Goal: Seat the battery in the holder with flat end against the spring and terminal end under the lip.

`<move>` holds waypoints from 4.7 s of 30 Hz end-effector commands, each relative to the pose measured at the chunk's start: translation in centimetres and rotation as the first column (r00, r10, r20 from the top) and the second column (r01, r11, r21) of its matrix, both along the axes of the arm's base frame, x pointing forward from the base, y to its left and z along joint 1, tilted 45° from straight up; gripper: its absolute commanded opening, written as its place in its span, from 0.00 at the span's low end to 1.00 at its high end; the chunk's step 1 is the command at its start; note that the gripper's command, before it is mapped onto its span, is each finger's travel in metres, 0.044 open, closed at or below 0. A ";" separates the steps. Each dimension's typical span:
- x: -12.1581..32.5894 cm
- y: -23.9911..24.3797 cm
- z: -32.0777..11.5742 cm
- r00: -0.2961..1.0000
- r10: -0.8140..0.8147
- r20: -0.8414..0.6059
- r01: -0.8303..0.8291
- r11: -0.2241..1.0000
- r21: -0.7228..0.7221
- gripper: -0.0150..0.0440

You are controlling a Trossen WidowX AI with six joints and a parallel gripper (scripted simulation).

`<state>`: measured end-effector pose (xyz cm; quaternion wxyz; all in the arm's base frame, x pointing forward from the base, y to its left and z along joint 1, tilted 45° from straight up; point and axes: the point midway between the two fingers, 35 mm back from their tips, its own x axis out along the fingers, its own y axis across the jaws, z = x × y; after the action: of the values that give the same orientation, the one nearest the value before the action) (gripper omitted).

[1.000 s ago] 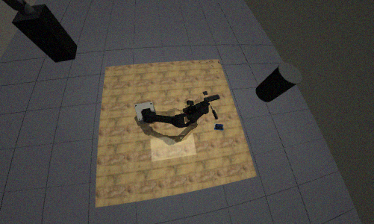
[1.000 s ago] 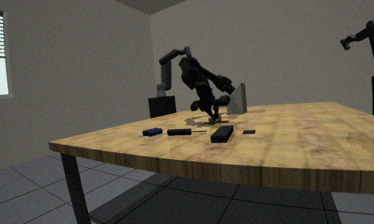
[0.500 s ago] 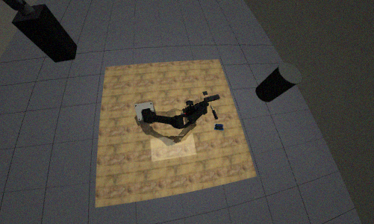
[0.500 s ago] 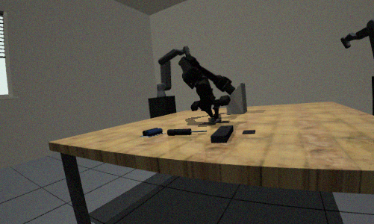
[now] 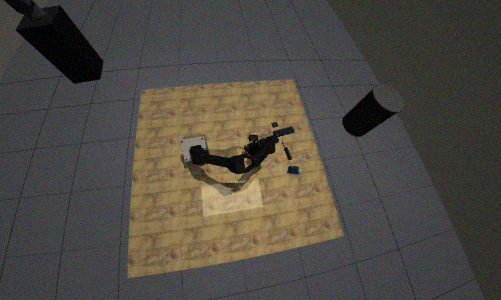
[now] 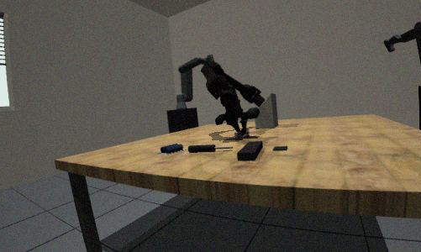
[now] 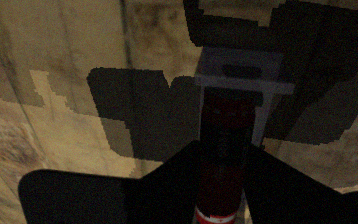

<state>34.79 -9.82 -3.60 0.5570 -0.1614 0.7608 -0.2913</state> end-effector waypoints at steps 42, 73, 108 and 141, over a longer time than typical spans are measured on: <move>-0.3 -0.5 -0.3 0.983 0.120 0.142 -0.120 0.993 -0.010 0.37; -0.9 -0.6 -0.2 0.957 0.185 0.222 -0.185 0.982 -0.019 0.37; -2.2 -0.4 -0.1 0.948 0.202 0.245 -0.203 0.979 -0.021 0.37; -2.0 6.0 5.7 0.948 0.198 0.250 -0.200 0.980 -0.017 1.00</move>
<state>32.95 -3.74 2.21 0.6786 -0.2007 0.6623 -0.2462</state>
